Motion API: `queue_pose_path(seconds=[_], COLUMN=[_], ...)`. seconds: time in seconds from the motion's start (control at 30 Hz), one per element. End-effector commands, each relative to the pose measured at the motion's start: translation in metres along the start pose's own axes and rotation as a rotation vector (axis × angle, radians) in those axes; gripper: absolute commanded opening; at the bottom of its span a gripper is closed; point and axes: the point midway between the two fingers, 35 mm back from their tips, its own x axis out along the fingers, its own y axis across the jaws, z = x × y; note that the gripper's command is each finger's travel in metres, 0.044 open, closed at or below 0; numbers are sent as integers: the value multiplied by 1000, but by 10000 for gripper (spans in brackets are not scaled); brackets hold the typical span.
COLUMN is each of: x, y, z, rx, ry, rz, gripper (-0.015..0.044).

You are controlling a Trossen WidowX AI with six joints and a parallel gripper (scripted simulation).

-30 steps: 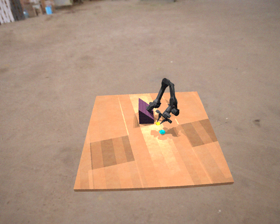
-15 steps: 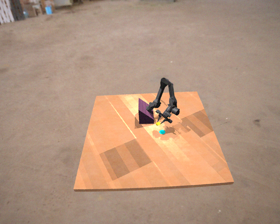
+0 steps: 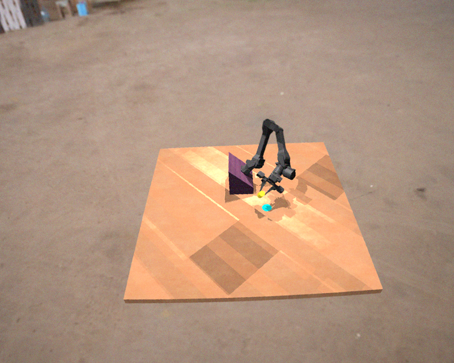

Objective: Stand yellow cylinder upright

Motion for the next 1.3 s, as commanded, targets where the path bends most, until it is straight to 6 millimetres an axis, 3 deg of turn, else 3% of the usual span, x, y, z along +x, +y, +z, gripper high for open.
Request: queue_pose_path(seconds=[0.0,1.27], x=[0,-14], y=[-1,3], z=[0,6], rx=[17,171], ry=[-28,-253], rz=[1,90], gripper=[105,105])
